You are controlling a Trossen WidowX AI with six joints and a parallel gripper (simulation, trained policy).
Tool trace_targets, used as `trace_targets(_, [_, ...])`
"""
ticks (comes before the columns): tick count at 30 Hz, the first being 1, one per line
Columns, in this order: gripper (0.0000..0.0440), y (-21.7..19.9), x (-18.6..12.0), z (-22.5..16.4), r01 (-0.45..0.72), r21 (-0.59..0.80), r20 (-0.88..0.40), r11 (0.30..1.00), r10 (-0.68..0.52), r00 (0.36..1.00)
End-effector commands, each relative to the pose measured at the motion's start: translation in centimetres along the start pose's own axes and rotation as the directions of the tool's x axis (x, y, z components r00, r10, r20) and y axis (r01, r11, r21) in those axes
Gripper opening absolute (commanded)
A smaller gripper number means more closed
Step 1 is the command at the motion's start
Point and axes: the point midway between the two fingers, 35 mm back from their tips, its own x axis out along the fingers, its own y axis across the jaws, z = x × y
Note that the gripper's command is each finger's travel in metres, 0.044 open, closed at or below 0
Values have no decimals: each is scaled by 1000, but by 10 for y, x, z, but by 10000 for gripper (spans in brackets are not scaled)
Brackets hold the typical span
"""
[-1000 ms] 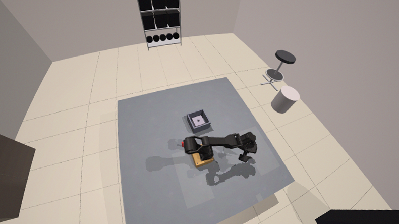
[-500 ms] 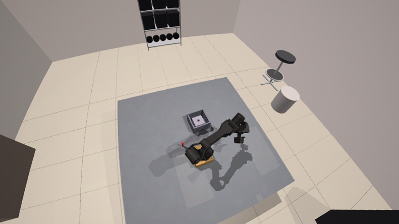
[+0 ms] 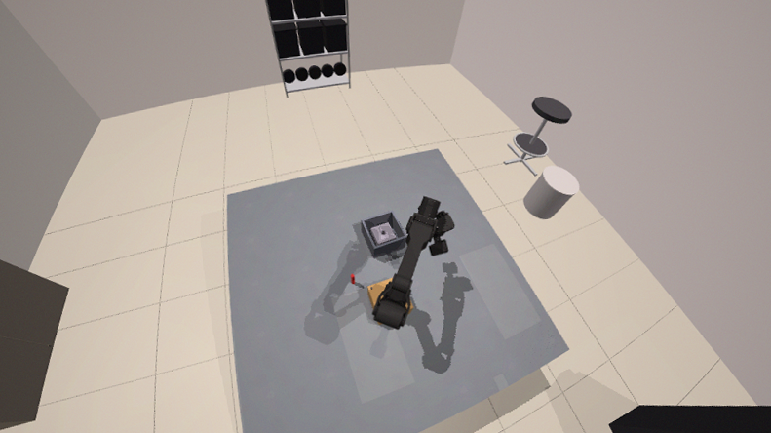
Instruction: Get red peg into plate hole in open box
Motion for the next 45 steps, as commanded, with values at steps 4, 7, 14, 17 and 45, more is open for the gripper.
trace_targets(4, [440, 28, -25, -42, -68, -94, -109, 993, 57, 992])
trace_targets(7, [440, 35, -37, -63, -94, -139, -163, 986, 70, 984])
trace_targets(14, [440, 41, -65, -111, -135, -238, -279, 962, 65, 958])
trace_targets(17, [440, 38, -76, -131, -143, -278, -322, 950, 48, 946])
trace_targets(45, [440, -50, -116, -269, -29, -591, -424, 806, -280, 862])
